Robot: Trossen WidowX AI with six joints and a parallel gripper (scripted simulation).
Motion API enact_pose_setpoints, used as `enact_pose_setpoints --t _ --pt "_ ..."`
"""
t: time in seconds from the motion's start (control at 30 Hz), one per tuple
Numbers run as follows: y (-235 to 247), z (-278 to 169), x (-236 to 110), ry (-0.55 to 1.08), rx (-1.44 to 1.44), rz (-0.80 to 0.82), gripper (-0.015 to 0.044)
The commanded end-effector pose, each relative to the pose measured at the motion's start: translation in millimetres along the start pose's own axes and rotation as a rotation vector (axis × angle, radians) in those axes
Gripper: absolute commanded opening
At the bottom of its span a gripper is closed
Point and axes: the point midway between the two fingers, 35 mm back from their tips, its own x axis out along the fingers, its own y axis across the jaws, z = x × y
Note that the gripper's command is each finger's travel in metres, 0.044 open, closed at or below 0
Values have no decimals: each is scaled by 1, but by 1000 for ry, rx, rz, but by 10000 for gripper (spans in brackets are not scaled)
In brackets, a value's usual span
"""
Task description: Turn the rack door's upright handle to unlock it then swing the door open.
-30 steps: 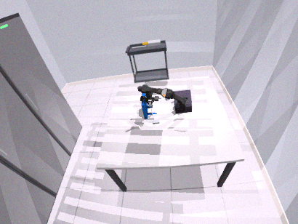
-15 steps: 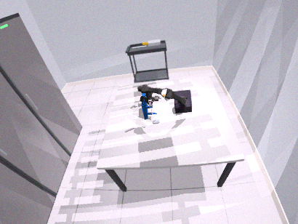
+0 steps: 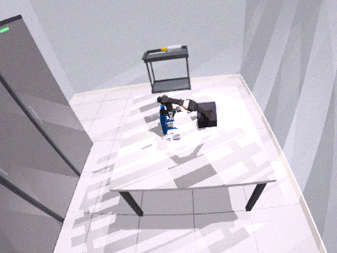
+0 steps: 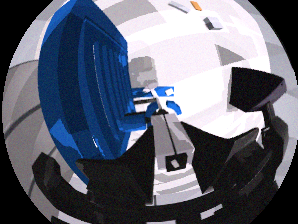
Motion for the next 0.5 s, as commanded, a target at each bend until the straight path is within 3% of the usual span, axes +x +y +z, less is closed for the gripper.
enact_pose_setpoints --t 0.0,0.47 --pt "-4 2 0 -1 -102 3 28" --pt "-22 12 0 -2 -347 2 28"
